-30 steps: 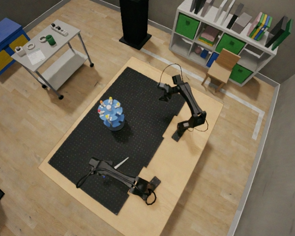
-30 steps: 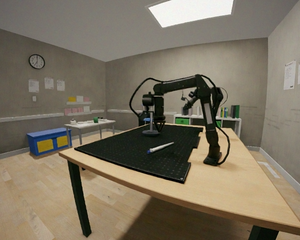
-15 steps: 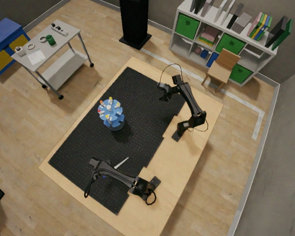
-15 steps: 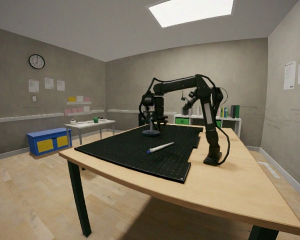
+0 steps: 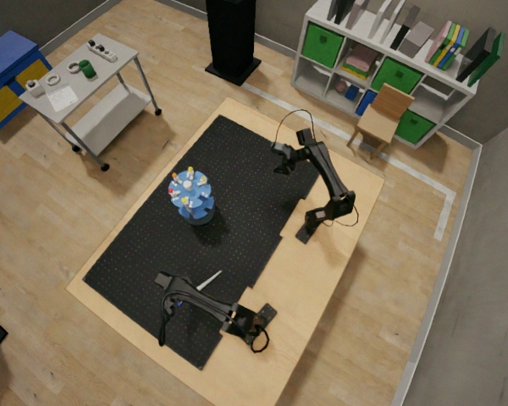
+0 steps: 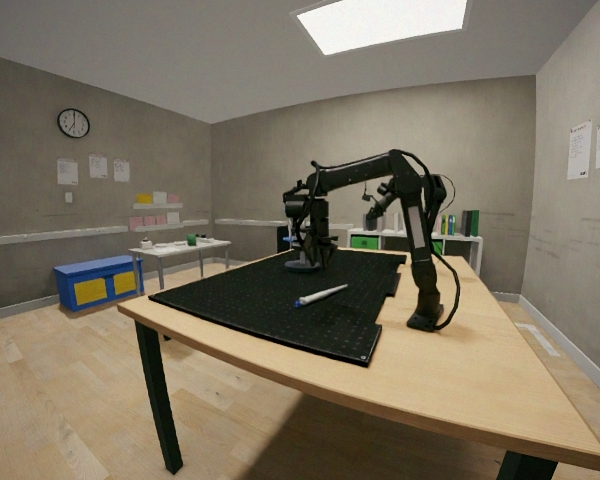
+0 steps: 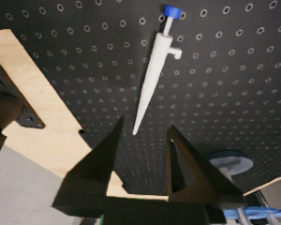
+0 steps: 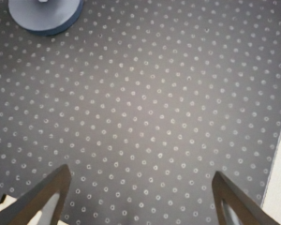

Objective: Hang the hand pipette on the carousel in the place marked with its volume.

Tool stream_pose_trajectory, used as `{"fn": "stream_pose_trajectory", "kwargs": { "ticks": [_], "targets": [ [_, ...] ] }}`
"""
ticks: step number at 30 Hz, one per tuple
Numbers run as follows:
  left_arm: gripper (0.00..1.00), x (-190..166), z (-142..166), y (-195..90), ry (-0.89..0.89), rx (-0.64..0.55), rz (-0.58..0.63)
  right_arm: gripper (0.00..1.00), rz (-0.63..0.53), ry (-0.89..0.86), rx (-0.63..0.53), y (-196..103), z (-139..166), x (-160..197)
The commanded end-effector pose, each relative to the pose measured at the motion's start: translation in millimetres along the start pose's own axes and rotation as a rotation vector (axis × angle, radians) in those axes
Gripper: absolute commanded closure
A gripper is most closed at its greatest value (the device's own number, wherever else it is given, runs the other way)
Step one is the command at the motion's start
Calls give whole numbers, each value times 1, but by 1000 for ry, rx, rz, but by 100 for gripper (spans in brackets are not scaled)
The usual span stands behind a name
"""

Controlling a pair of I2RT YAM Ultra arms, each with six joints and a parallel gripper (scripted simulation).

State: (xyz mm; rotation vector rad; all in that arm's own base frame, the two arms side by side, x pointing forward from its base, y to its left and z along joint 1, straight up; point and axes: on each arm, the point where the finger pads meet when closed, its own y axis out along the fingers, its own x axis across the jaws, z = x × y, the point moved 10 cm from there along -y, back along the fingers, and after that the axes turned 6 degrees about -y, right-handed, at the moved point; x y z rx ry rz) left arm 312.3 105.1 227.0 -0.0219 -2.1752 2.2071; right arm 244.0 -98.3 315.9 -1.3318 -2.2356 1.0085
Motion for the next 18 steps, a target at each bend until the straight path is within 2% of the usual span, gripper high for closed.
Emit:
{"fn": "stream_pose_trajectory", "kwargs": {
  "ticks": [1,8,11,18],
  "targets": [
    [46,0,-3,6,-28,-26,25,0,16,-18,-31,-5,-5,-2],
    [46,-3,-4,32,-28,-18,3,0,16,-18,-31,-5,-5,-2],
    [46,-1,-3,27,-28,-26,25,0,16,-18,-31,-5,-5,-2],
    [46,-2,-4,53,-27,-18,3,0,16,-18,-31,-5,-5,-2]
  ]
}}
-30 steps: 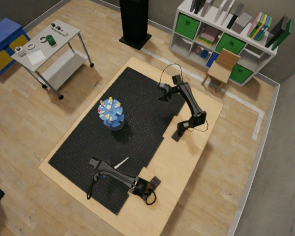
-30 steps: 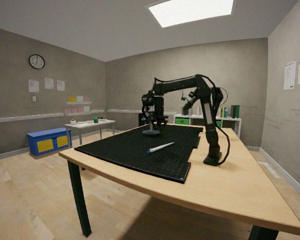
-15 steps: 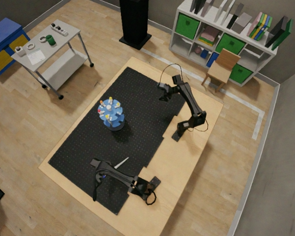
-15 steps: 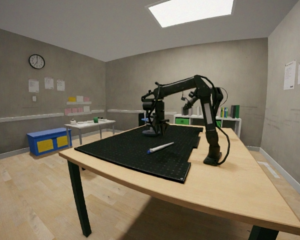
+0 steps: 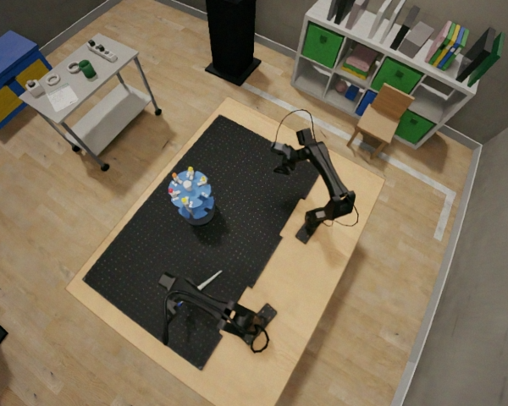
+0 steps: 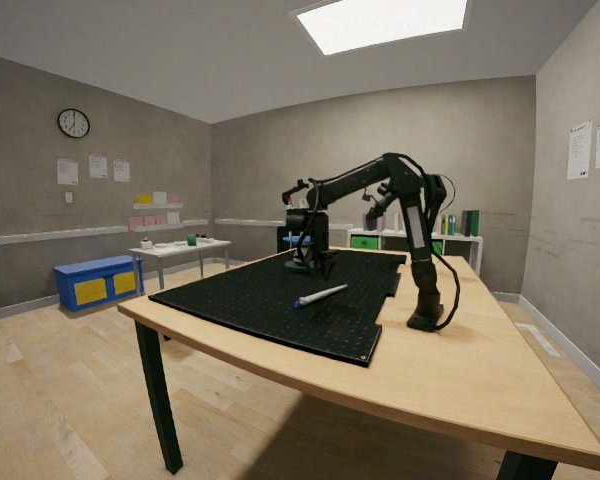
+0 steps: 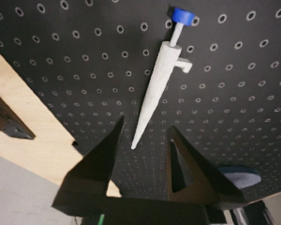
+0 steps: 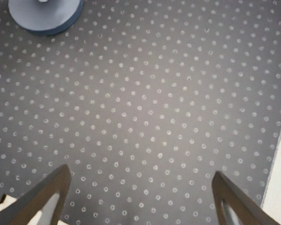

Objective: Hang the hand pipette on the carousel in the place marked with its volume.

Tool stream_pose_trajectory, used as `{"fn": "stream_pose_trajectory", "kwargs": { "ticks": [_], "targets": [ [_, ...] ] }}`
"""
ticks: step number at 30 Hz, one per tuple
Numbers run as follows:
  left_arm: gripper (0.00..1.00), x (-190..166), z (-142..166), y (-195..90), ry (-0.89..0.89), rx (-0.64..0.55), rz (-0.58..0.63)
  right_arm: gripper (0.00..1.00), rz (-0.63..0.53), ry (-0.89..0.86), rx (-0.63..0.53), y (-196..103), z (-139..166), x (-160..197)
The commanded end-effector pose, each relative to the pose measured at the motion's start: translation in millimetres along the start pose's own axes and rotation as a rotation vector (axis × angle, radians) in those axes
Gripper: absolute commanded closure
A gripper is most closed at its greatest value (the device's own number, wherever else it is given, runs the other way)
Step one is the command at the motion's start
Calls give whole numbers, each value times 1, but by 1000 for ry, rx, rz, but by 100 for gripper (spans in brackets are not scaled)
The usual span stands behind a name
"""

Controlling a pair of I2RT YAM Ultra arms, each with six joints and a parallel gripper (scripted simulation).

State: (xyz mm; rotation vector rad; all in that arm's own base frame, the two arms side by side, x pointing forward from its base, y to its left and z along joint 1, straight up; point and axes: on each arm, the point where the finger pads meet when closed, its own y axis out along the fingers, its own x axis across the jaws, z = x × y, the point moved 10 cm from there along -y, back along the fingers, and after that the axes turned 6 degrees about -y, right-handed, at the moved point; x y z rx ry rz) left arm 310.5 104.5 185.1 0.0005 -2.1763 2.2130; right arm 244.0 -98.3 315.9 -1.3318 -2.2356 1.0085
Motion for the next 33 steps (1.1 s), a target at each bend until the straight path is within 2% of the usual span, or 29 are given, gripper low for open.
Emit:
{"fn": "stream_pose_trajectory", "kwargs": {
  "ticks": [1,9,10,15,33],
  "targets": [
    [46,-4,-4,14,-14,-20,9,0,16,-18,-31,-5,-5,-2],
    [46,-4,-4,30,-14,-20,9,0,16,-18,-31,-5,-5,-2],
    [46,-10,-6,7,-14,-47,84,0,16,-18,-31,-5,-5,-2],
    [46,-6,-5,20,-13,-32,42,0,16,-18,-31,-5,-5,-2],
    [46,-6,-3,19,-4,-21,37,0,16,-18,-31,-5,-5,-2]
  ]
}}
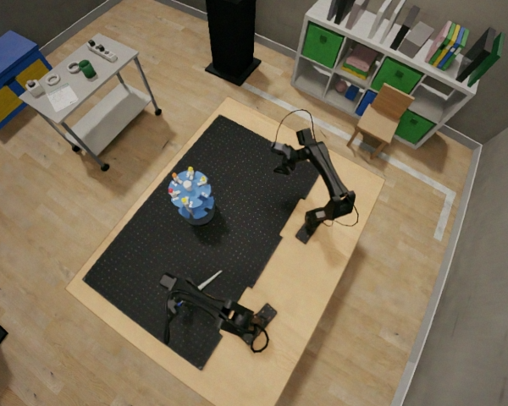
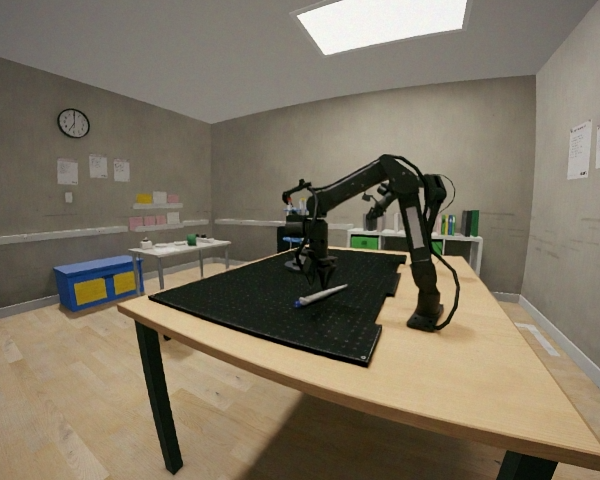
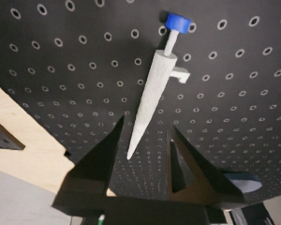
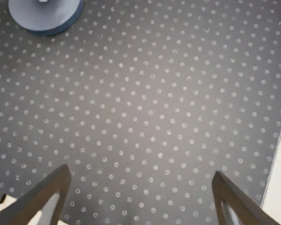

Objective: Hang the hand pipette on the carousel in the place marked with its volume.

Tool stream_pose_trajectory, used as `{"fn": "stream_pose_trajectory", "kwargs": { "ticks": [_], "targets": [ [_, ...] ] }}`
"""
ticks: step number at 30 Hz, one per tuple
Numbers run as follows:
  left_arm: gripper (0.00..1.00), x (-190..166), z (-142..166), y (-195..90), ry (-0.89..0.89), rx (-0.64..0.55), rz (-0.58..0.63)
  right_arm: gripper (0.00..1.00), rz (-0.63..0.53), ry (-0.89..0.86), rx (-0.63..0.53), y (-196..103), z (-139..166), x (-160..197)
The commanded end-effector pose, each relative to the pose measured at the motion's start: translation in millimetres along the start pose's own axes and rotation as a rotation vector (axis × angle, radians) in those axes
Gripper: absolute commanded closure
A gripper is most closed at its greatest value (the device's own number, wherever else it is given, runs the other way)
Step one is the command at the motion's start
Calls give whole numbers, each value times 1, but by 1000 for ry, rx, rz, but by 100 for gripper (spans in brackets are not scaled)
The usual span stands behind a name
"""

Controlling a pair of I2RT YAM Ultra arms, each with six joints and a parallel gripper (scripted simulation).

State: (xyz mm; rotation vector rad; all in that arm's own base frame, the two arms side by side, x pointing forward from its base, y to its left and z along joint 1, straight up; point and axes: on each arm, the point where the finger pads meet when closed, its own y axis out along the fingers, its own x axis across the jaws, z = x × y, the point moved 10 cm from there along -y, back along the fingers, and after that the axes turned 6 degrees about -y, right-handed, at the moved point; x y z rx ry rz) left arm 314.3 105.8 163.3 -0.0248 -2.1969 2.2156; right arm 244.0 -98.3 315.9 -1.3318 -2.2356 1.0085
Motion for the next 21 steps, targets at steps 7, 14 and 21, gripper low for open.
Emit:
{"fn": "stream_pose_trajectory", "kwargs": {
  "ticks": [7,14,21],
  "targets": [
    [46,-2,-7,-4,-9,-22,15,0,16,-18,-31,-5,-5,-2],
    [46,-2,-7,-4,-9,-22,15,0,16,-18,-31,-5,-5,-2],
    [46,-2,-7,-4,-9,-22,15,0,16,-18,-31,-5,-5,-2]
  ]
}}
